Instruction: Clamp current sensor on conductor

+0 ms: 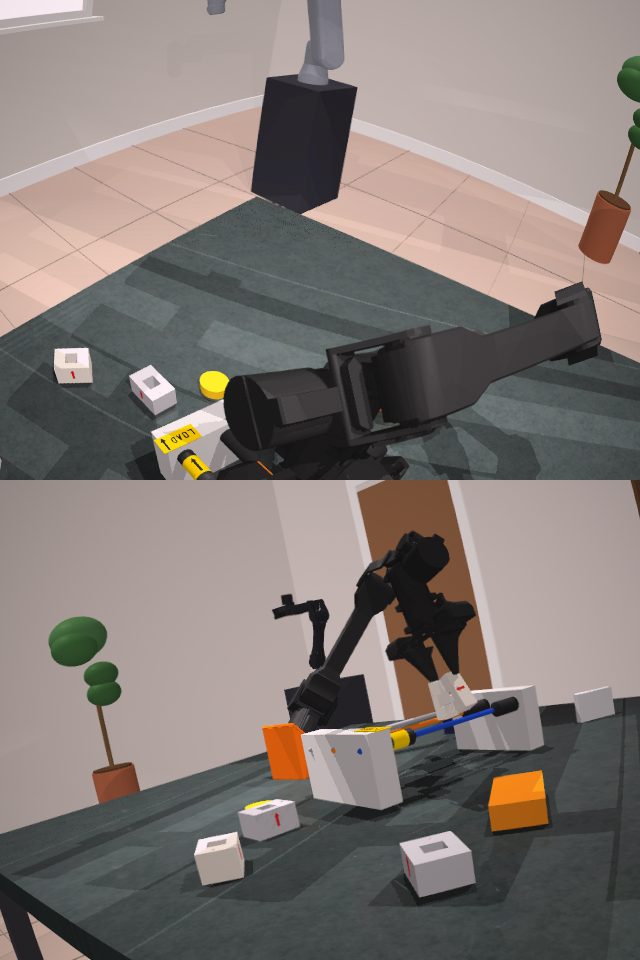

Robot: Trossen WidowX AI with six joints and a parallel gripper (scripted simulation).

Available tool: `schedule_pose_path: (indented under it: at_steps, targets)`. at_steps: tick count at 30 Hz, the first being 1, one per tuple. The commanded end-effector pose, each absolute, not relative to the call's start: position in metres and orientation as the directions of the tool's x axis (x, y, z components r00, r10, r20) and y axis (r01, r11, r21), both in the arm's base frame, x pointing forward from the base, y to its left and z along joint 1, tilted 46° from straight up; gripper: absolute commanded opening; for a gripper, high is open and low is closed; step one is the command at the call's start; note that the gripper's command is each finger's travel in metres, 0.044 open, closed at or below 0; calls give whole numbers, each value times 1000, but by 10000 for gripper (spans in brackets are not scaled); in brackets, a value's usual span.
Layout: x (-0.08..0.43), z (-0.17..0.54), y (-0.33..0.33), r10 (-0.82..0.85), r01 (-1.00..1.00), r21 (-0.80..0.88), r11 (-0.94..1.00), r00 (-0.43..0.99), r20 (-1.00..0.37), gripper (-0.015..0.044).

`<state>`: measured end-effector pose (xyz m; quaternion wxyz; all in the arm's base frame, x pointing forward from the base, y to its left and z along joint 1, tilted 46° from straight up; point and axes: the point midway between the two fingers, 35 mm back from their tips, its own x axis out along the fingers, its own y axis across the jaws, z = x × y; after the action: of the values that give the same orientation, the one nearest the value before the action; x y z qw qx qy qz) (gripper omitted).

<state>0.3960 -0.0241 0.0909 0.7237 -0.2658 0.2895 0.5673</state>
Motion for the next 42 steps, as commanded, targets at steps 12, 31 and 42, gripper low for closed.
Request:
schedule_pose_path:
  at_steps: [12, 31, 42]
  targets:
    - [400, 73, -7, 672, -975, -49, 215, 185, -717, 0]
    - [405, 62, 6, 671, -975, -61, 213, 191, -716, 0]
    - [405, 62, 6, 671, -975, -61, 213, 191, -716, 0]
